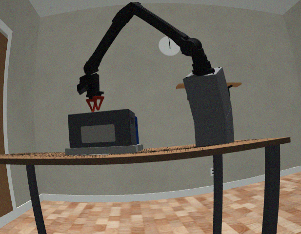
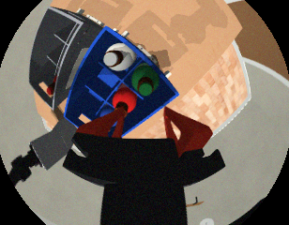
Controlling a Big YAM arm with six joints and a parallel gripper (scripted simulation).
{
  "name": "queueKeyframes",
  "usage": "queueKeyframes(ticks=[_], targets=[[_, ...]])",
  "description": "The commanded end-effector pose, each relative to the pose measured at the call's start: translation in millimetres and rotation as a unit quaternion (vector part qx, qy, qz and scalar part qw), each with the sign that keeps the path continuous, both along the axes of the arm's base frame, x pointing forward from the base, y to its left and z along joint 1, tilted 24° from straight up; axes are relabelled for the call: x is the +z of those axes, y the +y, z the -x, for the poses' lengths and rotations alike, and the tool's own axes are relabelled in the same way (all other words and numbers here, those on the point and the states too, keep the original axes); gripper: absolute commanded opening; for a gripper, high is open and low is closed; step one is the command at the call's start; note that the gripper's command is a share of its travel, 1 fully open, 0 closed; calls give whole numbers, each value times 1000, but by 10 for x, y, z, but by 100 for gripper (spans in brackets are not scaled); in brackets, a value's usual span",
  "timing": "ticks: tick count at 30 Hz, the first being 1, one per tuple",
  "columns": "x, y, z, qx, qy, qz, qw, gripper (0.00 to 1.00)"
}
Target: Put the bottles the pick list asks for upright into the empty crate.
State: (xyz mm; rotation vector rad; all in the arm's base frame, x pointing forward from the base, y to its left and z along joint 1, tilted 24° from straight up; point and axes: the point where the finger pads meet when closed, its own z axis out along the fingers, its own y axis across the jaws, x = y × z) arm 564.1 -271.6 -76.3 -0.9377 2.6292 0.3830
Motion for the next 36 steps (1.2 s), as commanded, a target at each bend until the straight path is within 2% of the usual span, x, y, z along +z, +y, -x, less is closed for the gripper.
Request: queueKeyframes(ticks=[1, 14, 17, 32, 36], targets=[[400, -82, -282, 7, -34, 20, 999, 61], [404, -80, -288, 6, -33, 20, 999, 61], [111, -30, -291, 3, -24, 14, 1000, 61], [-80, 8, -303, 1, -22, 12, 1000, 61], [-73, 11, -308, 0, -23, 13, 1000, 61]])
